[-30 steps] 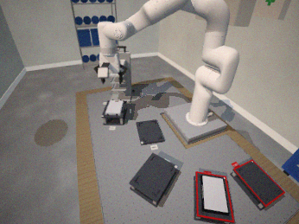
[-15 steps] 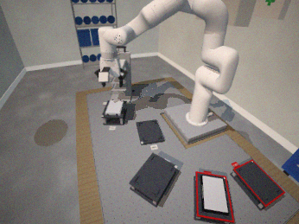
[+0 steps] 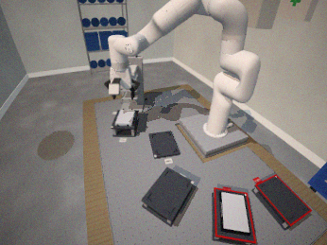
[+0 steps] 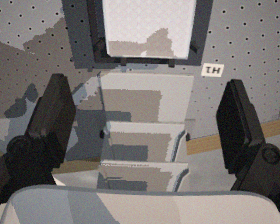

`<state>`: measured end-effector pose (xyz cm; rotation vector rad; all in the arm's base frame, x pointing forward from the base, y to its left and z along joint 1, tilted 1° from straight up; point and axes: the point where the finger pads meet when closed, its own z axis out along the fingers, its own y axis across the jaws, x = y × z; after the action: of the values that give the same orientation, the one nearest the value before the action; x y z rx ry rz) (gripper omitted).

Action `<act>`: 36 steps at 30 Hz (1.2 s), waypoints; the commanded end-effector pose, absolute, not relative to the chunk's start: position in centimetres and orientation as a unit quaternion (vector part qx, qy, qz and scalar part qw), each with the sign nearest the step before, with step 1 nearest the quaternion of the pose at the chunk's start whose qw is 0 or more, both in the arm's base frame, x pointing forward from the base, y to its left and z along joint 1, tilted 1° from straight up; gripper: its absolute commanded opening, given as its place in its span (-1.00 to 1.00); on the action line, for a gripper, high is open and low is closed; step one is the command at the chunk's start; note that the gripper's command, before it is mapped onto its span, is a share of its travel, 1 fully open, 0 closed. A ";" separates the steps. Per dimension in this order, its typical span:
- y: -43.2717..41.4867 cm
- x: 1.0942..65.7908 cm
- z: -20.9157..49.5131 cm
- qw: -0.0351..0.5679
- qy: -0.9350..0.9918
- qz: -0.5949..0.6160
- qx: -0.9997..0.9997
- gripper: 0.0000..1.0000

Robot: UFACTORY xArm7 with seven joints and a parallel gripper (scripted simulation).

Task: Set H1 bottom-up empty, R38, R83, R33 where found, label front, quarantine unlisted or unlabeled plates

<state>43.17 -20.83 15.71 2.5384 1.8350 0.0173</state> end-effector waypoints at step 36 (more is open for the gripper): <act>-20.9 43.4 10.9 0.006 0.586 0.007 0.810 1.00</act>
<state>43.24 -20.83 10.78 2.5385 1.8351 0.0172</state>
